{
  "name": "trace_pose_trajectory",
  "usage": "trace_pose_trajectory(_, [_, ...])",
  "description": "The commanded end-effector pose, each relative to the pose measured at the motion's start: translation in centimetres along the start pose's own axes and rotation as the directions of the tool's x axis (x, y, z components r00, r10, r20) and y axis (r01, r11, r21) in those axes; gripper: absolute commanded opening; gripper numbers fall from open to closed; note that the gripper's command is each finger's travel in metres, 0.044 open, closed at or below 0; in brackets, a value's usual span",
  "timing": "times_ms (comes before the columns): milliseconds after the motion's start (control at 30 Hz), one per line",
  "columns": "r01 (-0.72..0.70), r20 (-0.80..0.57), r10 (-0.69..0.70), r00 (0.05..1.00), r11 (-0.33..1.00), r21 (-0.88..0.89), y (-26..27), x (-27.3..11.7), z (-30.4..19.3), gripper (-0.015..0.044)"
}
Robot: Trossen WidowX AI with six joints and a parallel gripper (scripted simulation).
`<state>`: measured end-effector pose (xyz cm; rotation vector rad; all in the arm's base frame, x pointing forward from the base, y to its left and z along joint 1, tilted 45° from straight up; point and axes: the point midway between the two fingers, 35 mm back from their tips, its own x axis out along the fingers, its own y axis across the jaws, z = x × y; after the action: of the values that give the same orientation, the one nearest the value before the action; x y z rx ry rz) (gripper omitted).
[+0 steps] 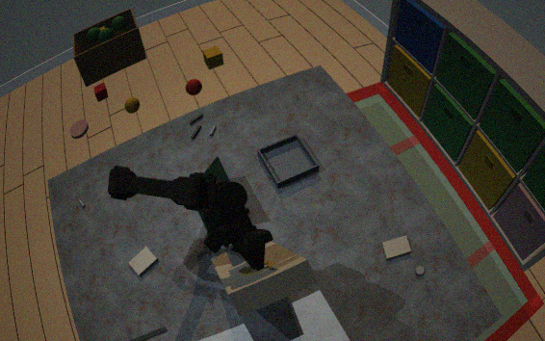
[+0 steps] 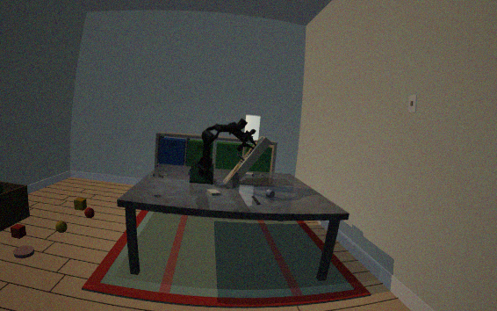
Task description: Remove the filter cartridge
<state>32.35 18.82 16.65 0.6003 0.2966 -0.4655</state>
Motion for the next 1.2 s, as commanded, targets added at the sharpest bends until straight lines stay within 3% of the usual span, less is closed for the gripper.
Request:
trace_pose_trajectory(0, [0.010,-0.005,-0.010,1.000,1.000,0.009,-0.05,0.84,0.10,0.0114])
trace_pose_trajectory(1167, [0.010,-0.005,-0.010,1.000,1.000,0.009,-0.05,1.40,0.11,0.0114])
